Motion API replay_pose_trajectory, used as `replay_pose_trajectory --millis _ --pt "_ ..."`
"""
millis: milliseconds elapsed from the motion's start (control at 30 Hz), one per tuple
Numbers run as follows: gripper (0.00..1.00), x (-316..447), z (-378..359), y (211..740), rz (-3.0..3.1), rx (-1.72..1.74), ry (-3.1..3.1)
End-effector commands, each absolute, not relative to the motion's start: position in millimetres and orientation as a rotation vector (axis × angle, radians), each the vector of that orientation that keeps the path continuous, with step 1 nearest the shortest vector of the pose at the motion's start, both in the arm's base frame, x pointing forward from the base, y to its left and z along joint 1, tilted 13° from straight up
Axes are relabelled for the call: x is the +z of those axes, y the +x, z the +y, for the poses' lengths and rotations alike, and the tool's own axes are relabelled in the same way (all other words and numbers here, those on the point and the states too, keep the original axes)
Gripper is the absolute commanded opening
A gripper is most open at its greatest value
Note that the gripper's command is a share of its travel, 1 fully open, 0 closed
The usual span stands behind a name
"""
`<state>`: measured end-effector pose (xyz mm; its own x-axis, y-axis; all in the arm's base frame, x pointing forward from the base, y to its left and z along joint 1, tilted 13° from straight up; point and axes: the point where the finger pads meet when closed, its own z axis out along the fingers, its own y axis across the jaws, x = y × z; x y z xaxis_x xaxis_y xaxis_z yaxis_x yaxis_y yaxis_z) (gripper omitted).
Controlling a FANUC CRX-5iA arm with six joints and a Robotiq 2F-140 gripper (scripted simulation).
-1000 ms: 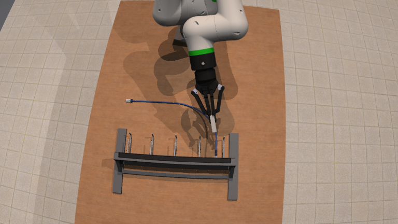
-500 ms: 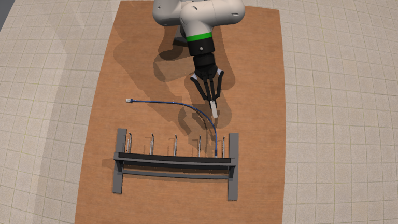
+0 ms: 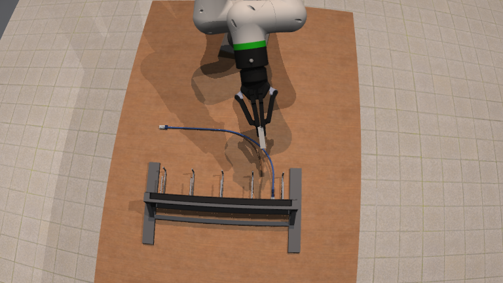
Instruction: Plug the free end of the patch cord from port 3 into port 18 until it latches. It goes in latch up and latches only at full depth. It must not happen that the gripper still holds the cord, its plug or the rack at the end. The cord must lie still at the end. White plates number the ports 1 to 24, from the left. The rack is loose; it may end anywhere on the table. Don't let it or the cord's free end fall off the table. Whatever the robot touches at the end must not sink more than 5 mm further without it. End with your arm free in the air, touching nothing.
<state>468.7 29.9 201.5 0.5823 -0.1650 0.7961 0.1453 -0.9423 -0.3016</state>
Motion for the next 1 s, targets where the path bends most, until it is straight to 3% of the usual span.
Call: replay_pose_trajectory --millis 0,333,967 --pt "0.0 197.4 11.7 468.8 0.145 -1.405 -2.575" --pt "0.0 187.3 -31.9 469.3 0.145 -1.405 -2.575" --pt "0.0 182.9 -42.0 472.5 0.145 -1.405 -2.575"
